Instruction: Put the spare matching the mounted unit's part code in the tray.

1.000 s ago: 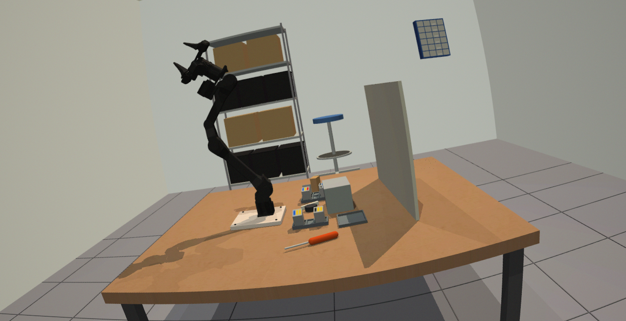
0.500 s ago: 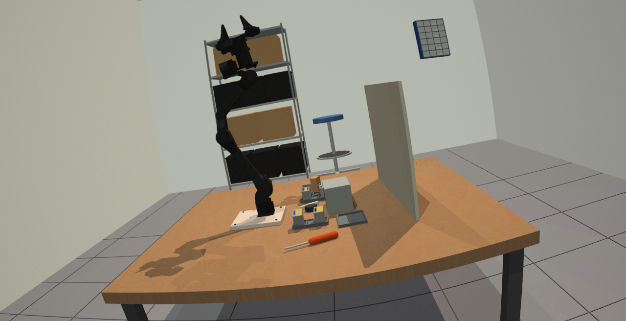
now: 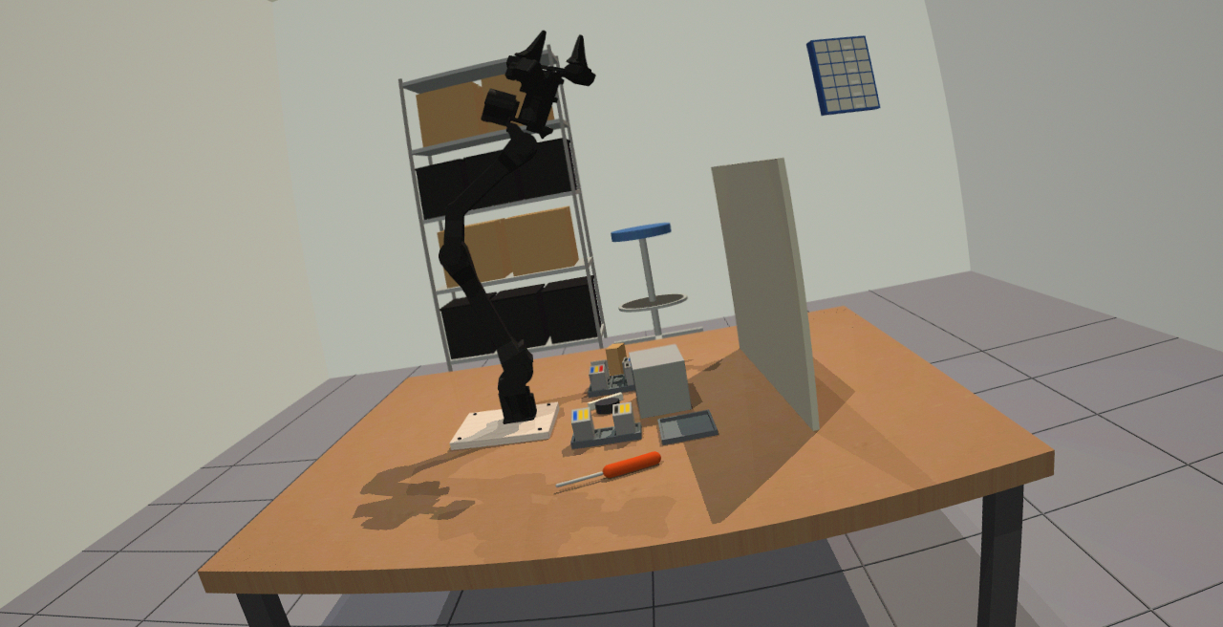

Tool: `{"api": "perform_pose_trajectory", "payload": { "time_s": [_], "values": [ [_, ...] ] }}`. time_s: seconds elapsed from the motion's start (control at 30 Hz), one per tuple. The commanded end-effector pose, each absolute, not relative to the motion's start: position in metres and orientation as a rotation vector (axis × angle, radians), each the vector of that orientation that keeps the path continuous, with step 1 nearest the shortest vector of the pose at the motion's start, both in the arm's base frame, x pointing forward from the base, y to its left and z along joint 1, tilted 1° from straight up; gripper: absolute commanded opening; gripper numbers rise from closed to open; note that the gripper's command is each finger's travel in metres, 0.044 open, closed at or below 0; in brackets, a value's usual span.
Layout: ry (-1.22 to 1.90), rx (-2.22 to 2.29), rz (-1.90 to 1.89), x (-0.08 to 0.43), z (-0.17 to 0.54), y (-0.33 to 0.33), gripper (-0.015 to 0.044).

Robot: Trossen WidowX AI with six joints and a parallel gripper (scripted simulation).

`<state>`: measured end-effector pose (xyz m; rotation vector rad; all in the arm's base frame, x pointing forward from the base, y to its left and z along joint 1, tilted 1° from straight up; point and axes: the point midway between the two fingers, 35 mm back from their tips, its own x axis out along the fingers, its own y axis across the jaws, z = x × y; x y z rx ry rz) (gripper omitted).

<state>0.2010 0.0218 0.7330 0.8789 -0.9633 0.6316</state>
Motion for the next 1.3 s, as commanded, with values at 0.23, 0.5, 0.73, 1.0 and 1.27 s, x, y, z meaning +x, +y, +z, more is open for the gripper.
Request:
{"api": "perform_pose_trajectory", "payload": {
  "time_s": [0.23, 0.5, 0.73, 1.0, 1.27],
  "values": [
    [-0.473, 0.728, 0.273, 0.351, 0.639, 0.022, 0.044],
    [-0.043, 0.56, 0.068, 0.425, 0.531, 0.016, 0.044],
    [0.382, 0.383, -0.05, 0.452, 0.42, 0.007, 0.044],
    [0.939, 0.161, -0.091, 0.429, 0.298, -0.004, 0.044],
    [1.44, -0.007, -0.019, 0.372, 0.227, -0.013, 0.044]
  ]
}}
